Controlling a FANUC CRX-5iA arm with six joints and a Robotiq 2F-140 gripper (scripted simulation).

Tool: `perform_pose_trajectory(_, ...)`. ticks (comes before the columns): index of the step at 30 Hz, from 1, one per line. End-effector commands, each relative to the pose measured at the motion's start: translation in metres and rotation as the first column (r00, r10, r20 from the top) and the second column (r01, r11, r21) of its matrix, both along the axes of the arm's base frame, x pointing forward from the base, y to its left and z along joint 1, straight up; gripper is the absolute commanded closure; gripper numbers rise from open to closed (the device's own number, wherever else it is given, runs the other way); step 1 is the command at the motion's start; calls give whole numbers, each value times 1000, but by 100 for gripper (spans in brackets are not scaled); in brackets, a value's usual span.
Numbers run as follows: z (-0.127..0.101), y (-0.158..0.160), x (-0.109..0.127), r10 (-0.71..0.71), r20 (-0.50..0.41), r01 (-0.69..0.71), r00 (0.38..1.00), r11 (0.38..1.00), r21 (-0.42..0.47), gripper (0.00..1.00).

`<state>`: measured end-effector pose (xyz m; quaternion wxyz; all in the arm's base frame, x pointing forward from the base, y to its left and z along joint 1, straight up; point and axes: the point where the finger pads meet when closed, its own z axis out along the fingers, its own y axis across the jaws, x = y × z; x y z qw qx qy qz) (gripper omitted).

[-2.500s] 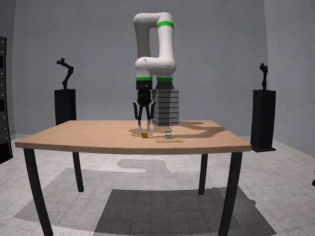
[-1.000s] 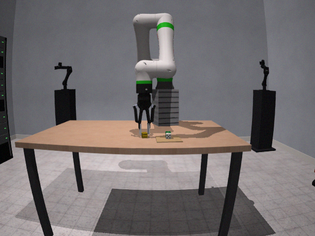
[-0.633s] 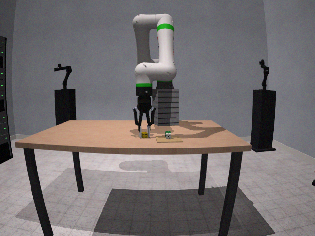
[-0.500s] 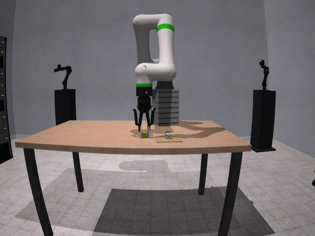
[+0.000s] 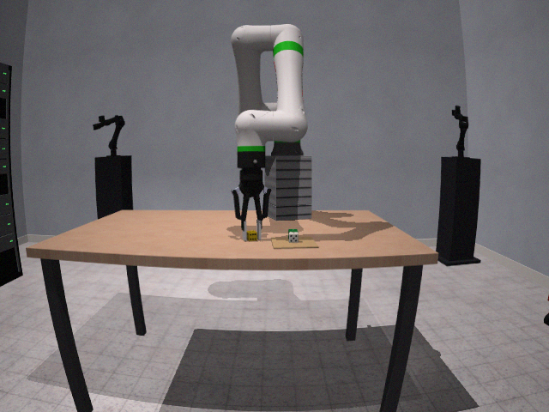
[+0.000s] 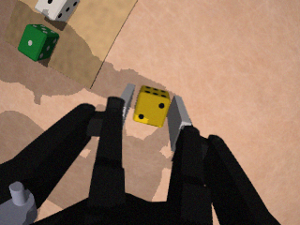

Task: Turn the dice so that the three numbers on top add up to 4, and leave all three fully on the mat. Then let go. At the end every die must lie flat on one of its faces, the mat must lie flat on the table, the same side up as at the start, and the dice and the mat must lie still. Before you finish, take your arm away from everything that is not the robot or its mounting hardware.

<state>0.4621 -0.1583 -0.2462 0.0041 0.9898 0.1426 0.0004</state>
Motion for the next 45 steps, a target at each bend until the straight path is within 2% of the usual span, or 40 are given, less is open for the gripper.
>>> perform_pose_trajectory(1, 0, 0, 0, 0, 0, 0, 1000, 1000, 0, 72)
perform_pose_trajectory(18, 0, 0, 0, 0, 0, 0, 1000, 1000, 0, 72)
perform_pose_trajectory(19, 0, 0, 0, 0, 0, 0, 1000, 1000, 0, 84)
perform_pose_trajectory(45, 0, 0, 0, 0, 0, 0, 1000, 1000, 0, 84)
